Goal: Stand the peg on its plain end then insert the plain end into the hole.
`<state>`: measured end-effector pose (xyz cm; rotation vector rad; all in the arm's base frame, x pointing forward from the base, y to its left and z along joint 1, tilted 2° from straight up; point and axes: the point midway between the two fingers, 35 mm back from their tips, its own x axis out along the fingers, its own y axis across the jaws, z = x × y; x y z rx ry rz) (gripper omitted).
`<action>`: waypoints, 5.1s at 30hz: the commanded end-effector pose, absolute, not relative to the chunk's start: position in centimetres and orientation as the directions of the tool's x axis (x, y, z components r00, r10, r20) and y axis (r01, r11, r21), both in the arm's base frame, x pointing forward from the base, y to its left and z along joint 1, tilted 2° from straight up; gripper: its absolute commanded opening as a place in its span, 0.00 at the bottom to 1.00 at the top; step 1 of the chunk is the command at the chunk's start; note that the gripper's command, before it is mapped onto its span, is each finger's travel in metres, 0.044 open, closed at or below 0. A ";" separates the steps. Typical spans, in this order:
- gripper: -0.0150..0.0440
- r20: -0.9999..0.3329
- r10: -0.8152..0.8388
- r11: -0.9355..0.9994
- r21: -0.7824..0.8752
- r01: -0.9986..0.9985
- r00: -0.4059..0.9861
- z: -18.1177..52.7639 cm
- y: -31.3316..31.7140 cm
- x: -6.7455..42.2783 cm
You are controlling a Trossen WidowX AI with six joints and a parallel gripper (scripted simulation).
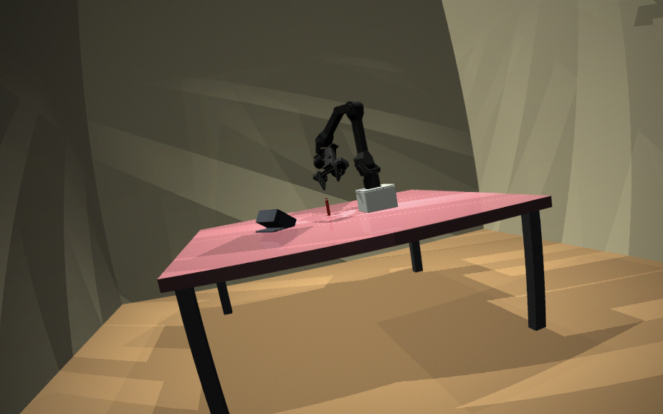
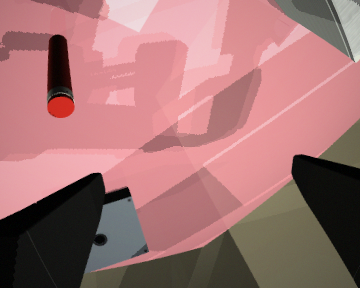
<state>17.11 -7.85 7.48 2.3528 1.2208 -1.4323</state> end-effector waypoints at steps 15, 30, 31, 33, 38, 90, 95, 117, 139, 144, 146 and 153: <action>1.00 -0.996 0.080 -0.774 -0.030 0.632 0.050 6.6 -10.2 19.8; 1.00 -0.998 -0.001 -0.786 0.037 0.617 0.058 6.0 -10.6 20.6; 1.00 -0.998 -0.001 -0.786 0.037 0.618 0.058 5.6 -10.6 20.6; 1.00 -0.998 -0.001 -0.785 0.037 0.618 0.058 5.0 -10.6 20.6; 1.00 -0.998 -0.001 -0.785 0.037 0.618 0.058 4.7 -10.6 20.7; 0.38 -0.998 0.002 -0.781 0.036 0.623 0.060 -1.0 -10.6 21.1; 0.32 -0.998 0.002 -0.781 0.036 0.623 0.060 -1.0 -10.6 21.1; 0.25 -0.998 -0.001 -0.785 0.037 0.619 0.058 6.7 -10.6 20.8; 0.25 -0.962 0.102 -0.595 0.144 0.790 0.252 8.1 -8.3 26.9; 0.25 -0.943 0.138 -0.532 0.186 0.826 0.301 8.6 -7.4 28.6; 0.25 -0.935 0.153 -0.505 0.204 0.838 0.320 8.8 -7.1 29.2; 0.25 -0.900 0.209 -0.409 0.273 0.870 0.381 9.6 -5.8 31.5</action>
